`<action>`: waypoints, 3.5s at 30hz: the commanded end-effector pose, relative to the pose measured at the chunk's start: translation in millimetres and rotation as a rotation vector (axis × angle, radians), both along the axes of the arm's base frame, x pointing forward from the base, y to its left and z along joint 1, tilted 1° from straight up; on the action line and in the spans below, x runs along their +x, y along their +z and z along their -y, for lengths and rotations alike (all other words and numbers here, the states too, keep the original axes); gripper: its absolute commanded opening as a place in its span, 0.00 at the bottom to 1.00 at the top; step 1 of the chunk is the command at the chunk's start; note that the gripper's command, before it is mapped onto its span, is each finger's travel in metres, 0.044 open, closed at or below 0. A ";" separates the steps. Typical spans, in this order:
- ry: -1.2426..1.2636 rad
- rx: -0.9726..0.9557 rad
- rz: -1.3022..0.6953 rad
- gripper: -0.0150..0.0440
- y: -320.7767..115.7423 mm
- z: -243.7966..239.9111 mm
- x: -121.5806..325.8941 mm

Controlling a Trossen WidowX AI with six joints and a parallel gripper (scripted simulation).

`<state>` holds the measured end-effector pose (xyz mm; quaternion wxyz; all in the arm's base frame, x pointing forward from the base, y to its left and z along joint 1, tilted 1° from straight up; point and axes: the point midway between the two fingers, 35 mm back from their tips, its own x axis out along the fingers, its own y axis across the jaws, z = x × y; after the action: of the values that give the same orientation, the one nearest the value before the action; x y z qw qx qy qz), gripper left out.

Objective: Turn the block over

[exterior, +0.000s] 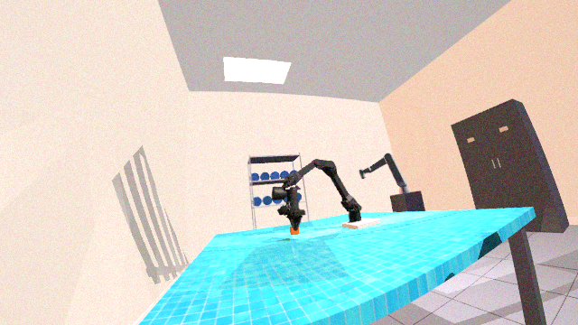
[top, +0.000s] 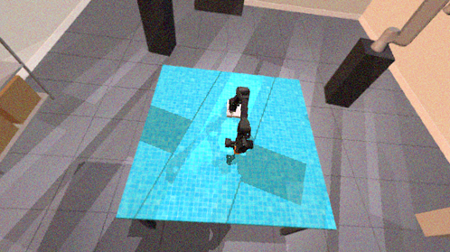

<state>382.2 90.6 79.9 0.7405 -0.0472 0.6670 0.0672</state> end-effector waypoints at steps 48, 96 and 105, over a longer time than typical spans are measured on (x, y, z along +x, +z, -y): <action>-0.012 0.103 0.660 0.25 -28.5 -2.2 6.8; -0.023 0.161 1.002 0.52 -35.0 1.1 -7.0; -0.023 0.161 1.002 0.92 -35.0 1.1 -7.0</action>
<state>375.1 90.1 44.7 0.9713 -0.0072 0.2237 0.0809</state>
